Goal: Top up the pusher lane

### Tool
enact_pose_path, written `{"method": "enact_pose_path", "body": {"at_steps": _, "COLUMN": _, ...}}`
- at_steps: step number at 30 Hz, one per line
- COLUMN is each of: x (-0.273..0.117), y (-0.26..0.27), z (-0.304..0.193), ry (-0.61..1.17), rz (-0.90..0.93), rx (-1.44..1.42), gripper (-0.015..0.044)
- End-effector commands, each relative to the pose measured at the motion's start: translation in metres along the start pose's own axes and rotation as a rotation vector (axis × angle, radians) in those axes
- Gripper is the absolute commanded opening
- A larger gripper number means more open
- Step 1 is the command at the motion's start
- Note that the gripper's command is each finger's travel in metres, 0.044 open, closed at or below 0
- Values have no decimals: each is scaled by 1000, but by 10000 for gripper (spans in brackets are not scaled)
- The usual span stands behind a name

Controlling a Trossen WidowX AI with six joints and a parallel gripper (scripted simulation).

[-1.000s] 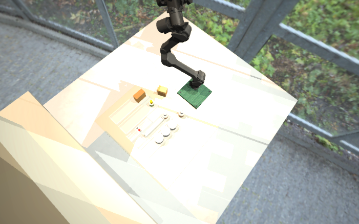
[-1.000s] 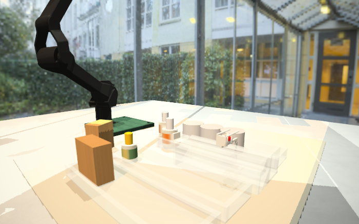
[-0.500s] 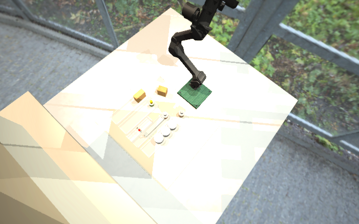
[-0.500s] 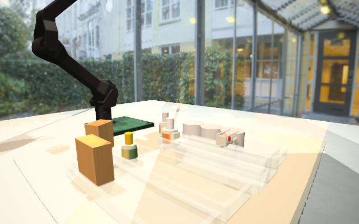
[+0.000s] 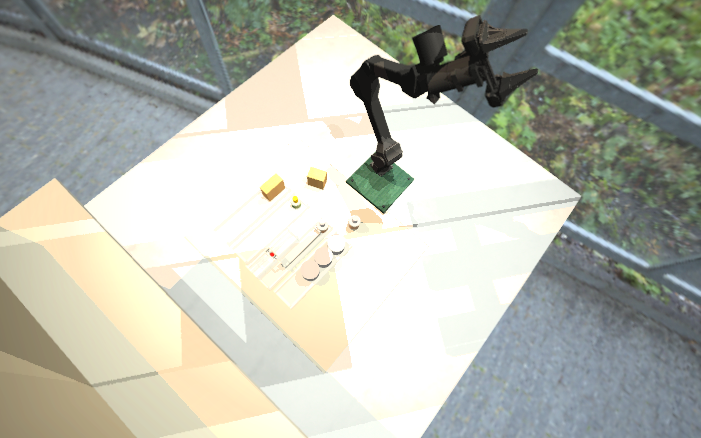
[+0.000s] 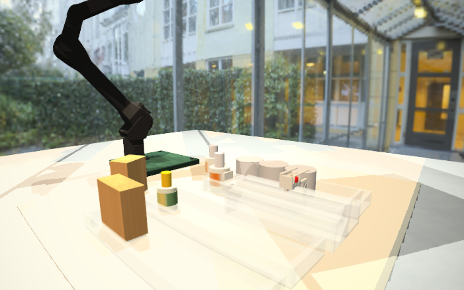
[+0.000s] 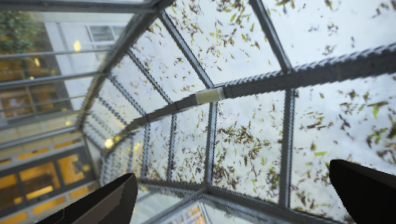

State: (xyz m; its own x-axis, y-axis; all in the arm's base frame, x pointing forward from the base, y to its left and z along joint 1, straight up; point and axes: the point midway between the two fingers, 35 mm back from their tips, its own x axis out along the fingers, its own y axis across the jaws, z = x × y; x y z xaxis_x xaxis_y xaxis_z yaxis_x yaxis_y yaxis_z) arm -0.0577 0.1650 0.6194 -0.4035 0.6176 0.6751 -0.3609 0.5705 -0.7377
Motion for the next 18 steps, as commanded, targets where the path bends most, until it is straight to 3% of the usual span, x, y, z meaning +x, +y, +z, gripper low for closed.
{"method": "enact_pose_path", "body": {"at_steps": 1, "x": 0, "y": 51, "z": -60, "ry": 224, "rz": 146, "rx": 171, "gripper": 440}}
{"method": "enact_pose_path", "body": {"at_steps": 9, "x": -40, "y": 124, "z": -161, "ry": 660, "rz": 296, "rx": 453, "gripper": 440}}
{"method": "enact_pose_path", "body": {"at_steps": 18, "x": -139, "y": 184, "z": -251, "ry": 1227, "rz": 306, "rx": 761, "gripper": 440}}
